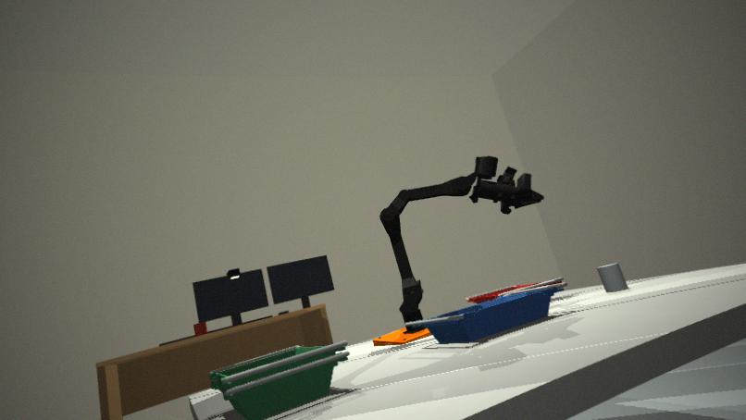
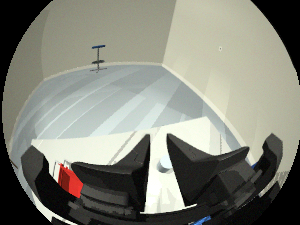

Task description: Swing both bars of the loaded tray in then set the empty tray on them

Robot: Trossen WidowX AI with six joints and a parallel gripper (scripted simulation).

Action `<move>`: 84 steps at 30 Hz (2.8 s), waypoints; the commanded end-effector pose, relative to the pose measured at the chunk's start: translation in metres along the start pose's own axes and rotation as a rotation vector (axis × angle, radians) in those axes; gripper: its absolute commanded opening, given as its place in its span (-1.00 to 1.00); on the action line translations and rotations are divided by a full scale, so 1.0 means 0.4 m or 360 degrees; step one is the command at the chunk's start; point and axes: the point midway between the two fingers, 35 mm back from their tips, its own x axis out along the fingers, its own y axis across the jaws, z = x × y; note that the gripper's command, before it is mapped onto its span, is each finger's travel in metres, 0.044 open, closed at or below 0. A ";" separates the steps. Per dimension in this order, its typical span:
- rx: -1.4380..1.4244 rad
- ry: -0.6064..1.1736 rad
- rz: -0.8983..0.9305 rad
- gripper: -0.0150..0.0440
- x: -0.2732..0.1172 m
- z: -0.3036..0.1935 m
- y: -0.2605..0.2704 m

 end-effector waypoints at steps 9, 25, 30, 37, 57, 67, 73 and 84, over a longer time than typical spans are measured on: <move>0.1128 0.1019 -0.0470 -0.21 -0.008 -0.409 -0.253; 0.1919 0.1705 -0.1007 -0.21 -0.163 -0.672 -0.345; 0.1919 0.1705 -0.1007 -0.21 -0.146 -0.707 -0.342; 0.1919 0.1705 -0.1007 -0.21 -0.121 -0.764 -0.333; 0.1918 0.1707 -0.1009 -0.21 -0.187 -0.754 -0.352; 0.1915 0.1709 -0.1012 -0.21 -0.257 -0.788 -0.375; 0.1914 0.1711 -0.1014 -0.21 -0.282 -0.847 -0.383; 0.1914 0.1710 -0.1013 -0.21 -0.311 -0.761 -0.394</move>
